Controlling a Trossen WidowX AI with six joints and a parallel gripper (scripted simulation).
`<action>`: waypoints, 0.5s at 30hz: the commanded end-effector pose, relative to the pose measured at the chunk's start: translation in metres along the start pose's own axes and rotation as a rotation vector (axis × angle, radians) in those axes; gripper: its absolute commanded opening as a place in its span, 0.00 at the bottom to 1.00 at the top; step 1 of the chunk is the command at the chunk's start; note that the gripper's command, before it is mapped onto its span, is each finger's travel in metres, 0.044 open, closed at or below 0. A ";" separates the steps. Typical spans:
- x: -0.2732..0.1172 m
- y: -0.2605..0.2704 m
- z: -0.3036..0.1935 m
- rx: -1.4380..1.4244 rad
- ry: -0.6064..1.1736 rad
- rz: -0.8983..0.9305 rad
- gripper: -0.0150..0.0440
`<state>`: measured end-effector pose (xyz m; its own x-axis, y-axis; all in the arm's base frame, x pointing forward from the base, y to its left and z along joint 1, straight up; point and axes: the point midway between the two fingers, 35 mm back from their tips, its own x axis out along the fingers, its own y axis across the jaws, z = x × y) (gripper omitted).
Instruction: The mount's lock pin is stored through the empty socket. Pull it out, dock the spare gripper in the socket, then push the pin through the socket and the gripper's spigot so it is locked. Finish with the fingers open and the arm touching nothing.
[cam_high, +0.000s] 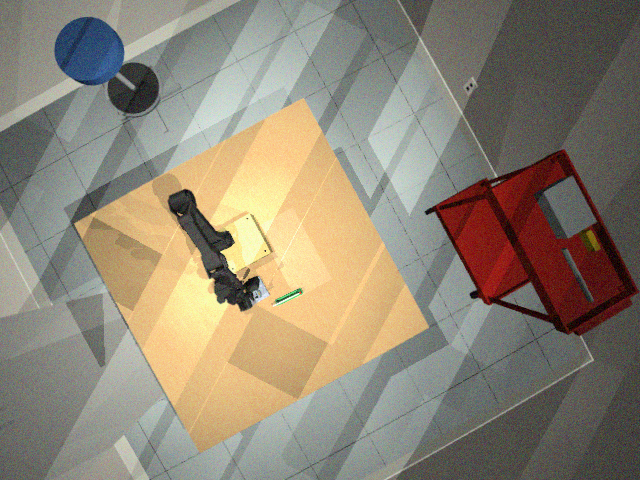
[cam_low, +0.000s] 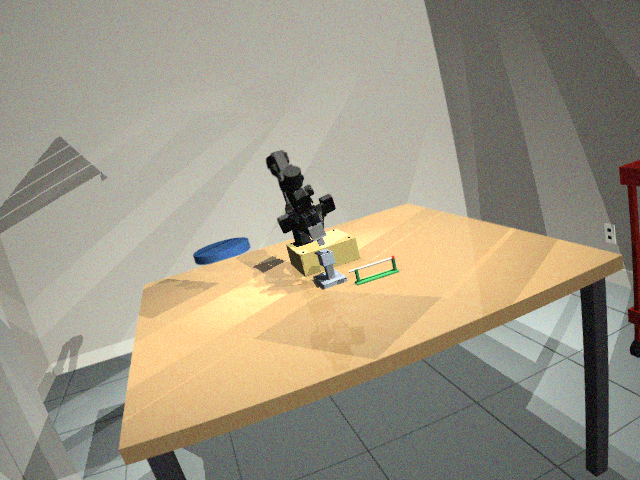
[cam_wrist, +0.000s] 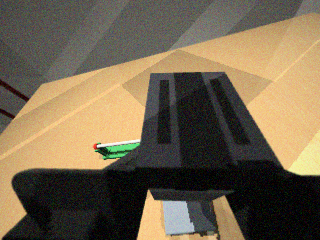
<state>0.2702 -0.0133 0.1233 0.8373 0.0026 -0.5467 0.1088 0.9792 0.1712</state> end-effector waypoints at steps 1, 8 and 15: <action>-0.005 0.007 0.006 -0.114 -0.071 0.011 0.25; -0.009 0.014 0.006 -0.220 -0.120 0.020 0.25; -0.008 0.013 0.005 -0.220 -0.119 0.020 0.25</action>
<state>0.2667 -0.0006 0.1310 0.8890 0.0161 -0.4577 -0.0185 0.9998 -0.0008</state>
